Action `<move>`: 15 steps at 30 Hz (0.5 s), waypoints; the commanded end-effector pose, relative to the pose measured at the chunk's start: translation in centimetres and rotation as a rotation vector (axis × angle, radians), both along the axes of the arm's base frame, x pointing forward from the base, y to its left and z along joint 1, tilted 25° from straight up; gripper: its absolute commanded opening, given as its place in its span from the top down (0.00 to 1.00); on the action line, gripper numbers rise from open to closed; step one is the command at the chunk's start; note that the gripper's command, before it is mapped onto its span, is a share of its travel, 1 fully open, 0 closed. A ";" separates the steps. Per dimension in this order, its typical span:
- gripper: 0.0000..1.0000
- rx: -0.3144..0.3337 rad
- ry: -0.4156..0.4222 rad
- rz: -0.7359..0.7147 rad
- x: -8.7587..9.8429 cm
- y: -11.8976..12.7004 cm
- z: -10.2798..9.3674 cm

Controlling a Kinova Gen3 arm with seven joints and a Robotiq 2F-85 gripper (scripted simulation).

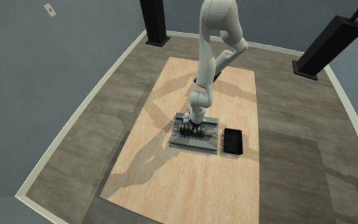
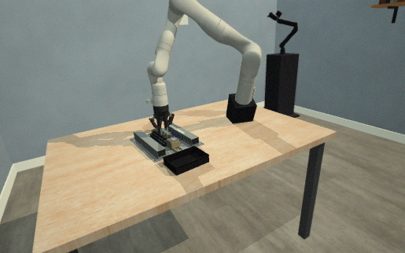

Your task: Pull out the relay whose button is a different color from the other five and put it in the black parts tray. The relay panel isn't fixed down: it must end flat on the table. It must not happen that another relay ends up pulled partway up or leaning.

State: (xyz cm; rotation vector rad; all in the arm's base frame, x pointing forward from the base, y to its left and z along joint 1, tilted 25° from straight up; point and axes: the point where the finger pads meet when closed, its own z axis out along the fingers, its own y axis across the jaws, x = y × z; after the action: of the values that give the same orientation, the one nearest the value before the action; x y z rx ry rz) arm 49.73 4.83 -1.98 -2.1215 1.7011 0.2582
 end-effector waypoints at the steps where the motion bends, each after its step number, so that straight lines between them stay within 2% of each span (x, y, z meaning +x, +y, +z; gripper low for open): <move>1: 1.00 -0.002 0.005 0.002 0.1 -0.1 0.1; 15: 1.00 -0.007 0.022 0.009 0.1 0.0 0.1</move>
State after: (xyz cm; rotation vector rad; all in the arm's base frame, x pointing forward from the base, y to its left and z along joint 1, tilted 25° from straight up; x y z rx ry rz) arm 49.80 4.84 -1.95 -2.1390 1.7063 0.2804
